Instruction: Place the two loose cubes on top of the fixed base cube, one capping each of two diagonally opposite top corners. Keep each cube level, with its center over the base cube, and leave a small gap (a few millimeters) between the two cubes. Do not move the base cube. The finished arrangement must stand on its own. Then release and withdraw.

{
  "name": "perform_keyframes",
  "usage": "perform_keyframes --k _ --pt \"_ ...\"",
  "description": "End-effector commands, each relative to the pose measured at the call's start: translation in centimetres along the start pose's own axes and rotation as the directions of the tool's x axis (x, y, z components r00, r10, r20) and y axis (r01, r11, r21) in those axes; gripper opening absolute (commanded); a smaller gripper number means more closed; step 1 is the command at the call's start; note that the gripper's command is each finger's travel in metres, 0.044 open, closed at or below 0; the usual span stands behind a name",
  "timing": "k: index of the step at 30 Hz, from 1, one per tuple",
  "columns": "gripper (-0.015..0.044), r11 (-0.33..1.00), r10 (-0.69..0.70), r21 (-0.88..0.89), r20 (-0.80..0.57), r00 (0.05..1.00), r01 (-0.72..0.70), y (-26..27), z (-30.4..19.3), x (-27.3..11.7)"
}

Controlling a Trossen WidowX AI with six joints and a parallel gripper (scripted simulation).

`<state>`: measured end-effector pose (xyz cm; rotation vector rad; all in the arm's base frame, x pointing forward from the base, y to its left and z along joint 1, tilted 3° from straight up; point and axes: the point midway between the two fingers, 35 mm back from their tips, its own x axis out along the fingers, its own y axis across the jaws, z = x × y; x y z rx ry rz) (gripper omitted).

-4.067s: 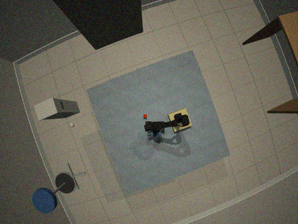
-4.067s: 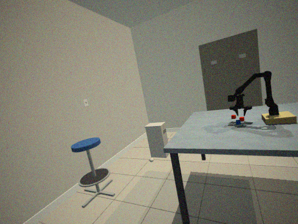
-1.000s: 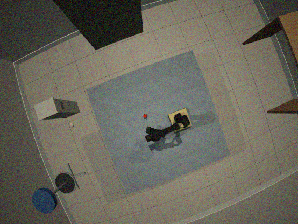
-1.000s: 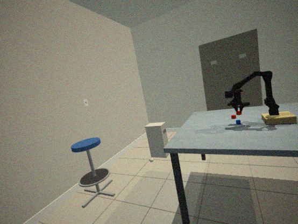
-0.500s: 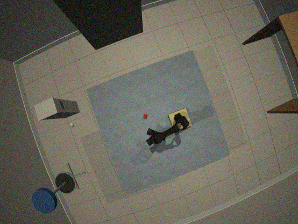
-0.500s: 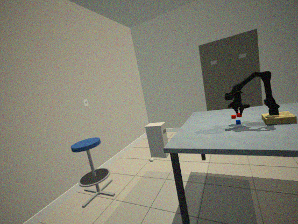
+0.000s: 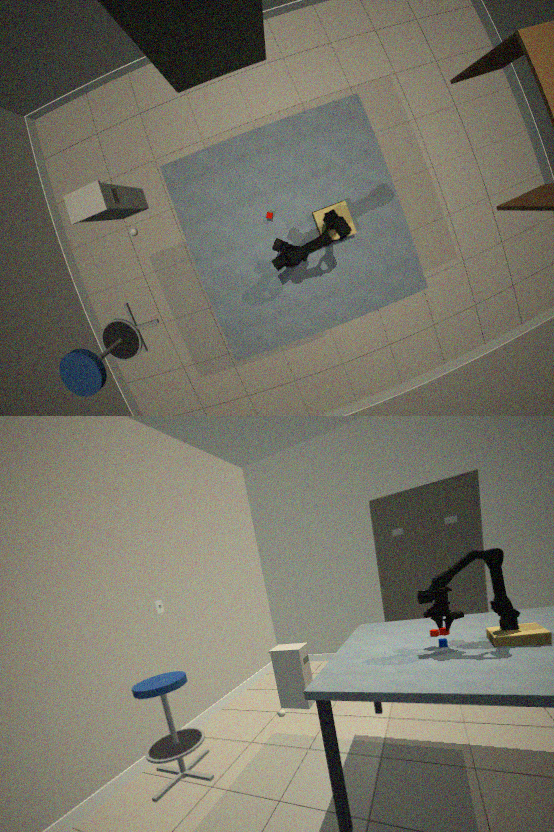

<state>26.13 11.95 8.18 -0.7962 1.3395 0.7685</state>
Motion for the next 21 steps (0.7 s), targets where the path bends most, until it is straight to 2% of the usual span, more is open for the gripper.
perform_keyframes --k 1,21 --pt "0.0105 1.000 0.002 0.004 -0.014 1.000 -0.002 0.12 -0.31 1.23" --pt "0.0105 1.000 0.002 0.003 -0.014 1.000 -0.002 0.14 -0.35 2.14"
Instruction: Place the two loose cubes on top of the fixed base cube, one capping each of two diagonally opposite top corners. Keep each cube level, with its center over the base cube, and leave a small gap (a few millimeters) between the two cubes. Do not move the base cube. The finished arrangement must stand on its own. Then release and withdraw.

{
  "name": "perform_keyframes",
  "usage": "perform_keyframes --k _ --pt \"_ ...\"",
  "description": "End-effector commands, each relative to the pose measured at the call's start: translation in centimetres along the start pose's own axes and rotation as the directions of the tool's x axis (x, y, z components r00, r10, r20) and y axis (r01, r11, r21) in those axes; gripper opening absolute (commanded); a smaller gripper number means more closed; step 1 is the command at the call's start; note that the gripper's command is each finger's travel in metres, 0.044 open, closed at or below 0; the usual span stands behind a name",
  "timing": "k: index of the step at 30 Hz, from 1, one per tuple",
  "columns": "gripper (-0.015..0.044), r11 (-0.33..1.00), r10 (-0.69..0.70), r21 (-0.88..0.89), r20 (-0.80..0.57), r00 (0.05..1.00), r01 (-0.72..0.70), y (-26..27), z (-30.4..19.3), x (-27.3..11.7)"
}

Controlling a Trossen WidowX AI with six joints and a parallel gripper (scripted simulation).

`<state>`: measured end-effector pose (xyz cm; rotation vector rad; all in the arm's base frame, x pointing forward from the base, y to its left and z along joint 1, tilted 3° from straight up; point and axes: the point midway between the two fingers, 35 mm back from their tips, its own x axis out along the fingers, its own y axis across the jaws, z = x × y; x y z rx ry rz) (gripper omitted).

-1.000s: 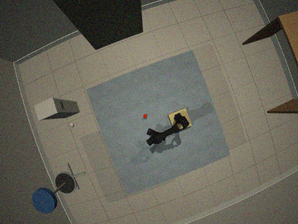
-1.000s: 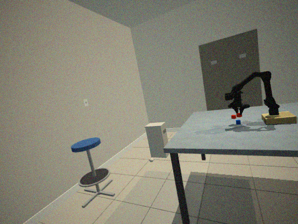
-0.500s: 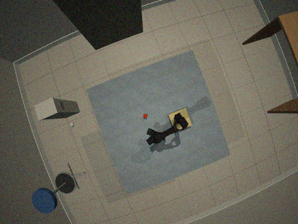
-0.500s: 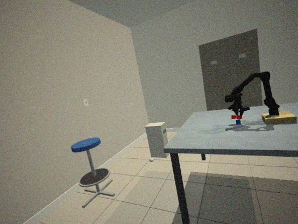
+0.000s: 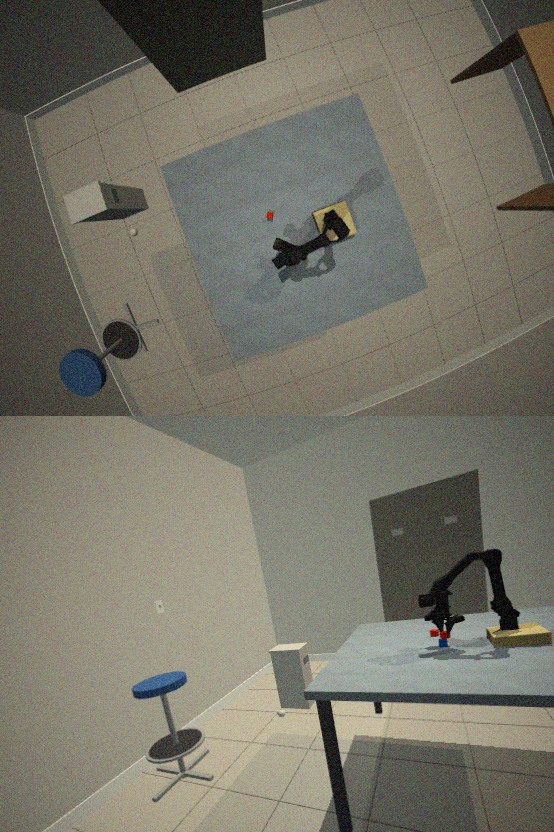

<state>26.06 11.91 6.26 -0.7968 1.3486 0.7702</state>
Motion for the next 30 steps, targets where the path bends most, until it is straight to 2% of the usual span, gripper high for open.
perform_keyframes --k 1,17,21,30 --pt "0.0105 1.000 -0.002 0.003 -0.006 1.000 0.002 -0.01 -0.16 0.24" --pt "0.0105 1.000 -0.002 0.003 -0.006 1.000 0.002 -0.01 -0.16 0.24" --pt "0.0205 1.000 -0.002 0.003 -0.006 1.000 0.002 -0.01 -0.16 0.24" --pt "0.0205 1.000 0.001 0.000 -0.002 1.000 -0.001 0.04 -0.05 -0.75"
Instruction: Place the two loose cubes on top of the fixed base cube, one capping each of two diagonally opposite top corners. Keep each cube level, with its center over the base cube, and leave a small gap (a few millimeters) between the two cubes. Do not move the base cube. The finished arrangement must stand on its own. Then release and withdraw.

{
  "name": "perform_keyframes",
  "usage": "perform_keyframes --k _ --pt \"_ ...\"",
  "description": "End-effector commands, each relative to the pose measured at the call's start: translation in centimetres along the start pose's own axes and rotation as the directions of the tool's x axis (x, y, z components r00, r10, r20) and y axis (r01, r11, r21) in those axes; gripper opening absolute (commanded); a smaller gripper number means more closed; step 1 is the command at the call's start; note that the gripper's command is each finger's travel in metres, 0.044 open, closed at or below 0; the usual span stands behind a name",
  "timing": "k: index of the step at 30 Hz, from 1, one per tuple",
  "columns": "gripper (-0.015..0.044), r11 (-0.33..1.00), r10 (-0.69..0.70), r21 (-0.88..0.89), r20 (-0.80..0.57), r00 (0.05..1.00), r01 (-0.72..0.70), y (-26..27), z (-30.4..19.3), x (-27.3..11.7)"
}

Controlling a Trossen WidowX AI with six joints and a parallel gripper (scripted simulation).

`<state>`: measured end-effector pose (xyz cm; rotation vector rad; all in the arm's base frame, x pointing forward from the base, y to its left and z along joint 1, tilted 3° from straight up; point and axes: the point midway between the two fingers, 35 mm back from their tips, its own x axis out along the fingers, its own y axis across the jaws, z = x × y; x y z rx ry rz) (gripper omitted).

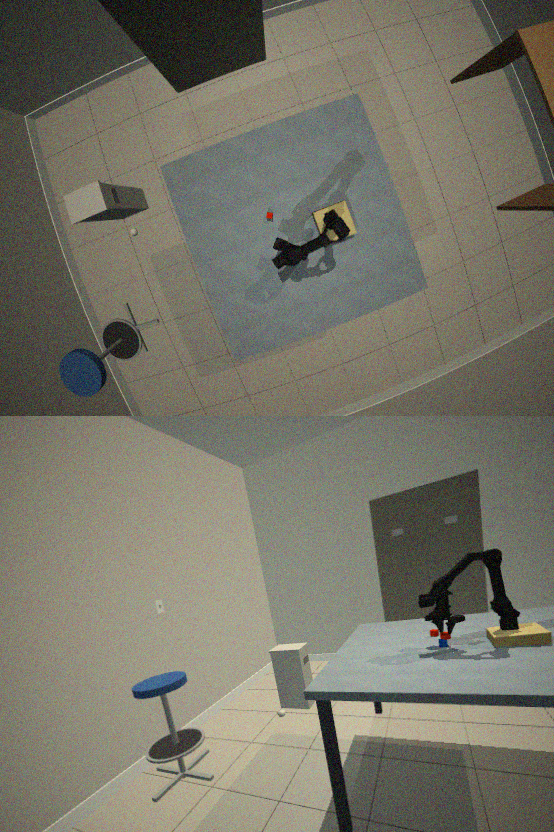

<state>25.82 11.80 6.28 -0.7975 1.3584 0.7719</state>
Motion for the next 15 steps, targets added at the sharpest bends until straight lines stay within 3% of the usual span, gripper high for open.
perform_keyframes --k 1,15 --pt "0.0205 1.000 -0.004 0.000 0.006 1.000 0.004 -0.1 0.2 -0.8" --pt "0.0205 1.000 -0.004 0.000 0.006 1.000 0.004 -0.1 0.2 -2.7"
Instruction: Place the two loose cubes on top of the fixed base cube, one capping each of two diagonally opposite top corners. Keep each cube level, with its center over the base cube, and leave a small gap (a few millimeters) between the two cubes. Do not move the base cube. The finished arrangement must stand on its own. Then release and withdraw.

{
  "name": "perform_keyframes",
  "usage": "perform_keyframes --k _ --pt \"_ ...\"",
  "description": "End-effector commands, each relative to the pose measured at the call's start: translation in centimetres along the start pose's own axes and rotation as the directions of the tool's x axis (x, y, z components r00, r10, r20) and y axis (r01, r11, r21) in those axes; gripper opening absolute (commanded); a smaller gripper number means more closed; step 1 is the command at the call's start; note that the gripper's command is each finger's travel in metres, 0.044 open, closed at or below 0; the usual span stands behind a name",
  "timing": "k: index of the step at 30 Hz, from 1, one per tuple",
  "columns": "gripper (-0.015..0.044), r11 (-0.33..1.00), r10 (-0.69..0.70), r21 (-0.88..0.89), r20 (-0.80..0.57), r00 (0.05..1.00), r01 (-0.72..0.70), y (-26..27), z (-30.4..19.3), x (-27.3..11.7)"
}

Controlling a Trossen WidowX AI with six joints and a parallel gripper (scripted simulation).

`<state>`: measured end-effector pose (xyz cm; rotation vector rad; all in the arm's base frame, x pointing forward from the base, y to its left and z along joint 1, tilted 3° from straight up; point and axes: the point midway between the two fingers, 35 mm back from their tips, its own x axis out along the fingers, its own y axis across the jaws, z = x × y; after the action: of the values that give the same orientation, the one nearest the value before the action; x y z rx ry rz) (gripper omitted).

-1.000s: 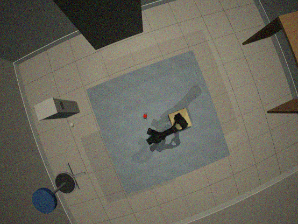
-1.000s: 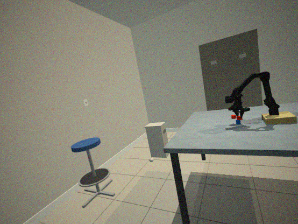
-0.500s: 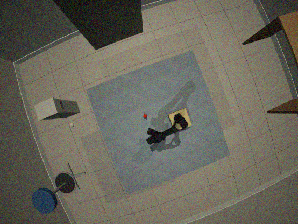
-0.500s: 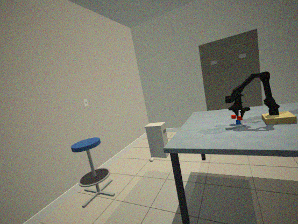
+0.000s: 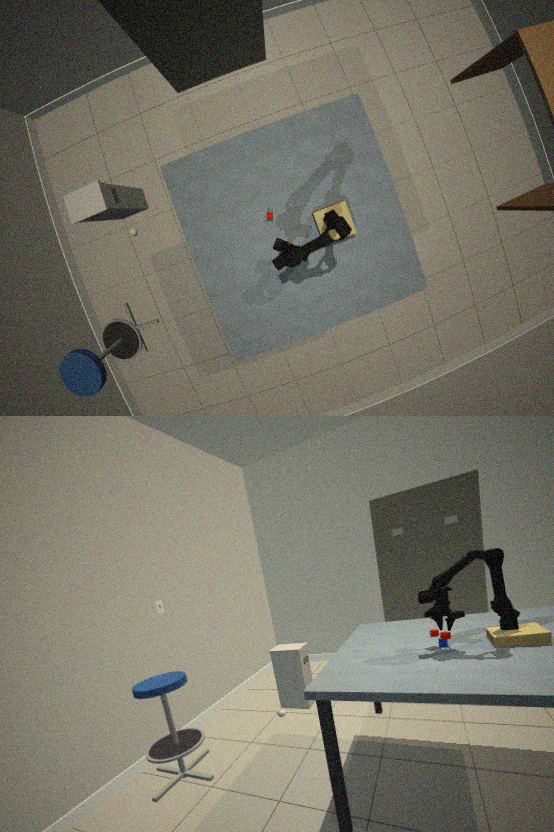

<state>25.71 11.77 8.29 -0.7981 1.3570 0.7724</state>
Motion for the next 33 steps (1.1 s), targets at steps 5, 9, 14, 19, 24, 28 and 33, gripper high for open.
perform_keyframes --k 5,9,14,19,24,28,33 --pt "0.0205 1.000 -0.003 0.001 0.005 1.000 0.003 -0.1 0.2 -0.8" --pt "0.0265 0.997 -0.003 0.083 0.002 1.000 0.002 -1.2 -0.2 -0.8" --pt "0.0265 0.935 -0.006 0.354 0.000 1.000 0.006 -5.2 -1.7 -1.8" --pt "0.0265 0.802 -0.011 0.597 -0.003 1.000 0.010 -9.1 -3.8 -2.8" --pt "0.0265 0.607 -0.015 0.795 -0.005 1.000 0.013 -12.7 -6.6 -3.8" --pt "0.0265 0.417 -0.019 0.909 -0.008 1.000 0.015 -15.3 -9.3 -4.5" --pt "0.0265 0.233 -0.022 0.972 -0.010 1.000 0.015 -17.3 -12.0 -5.2"
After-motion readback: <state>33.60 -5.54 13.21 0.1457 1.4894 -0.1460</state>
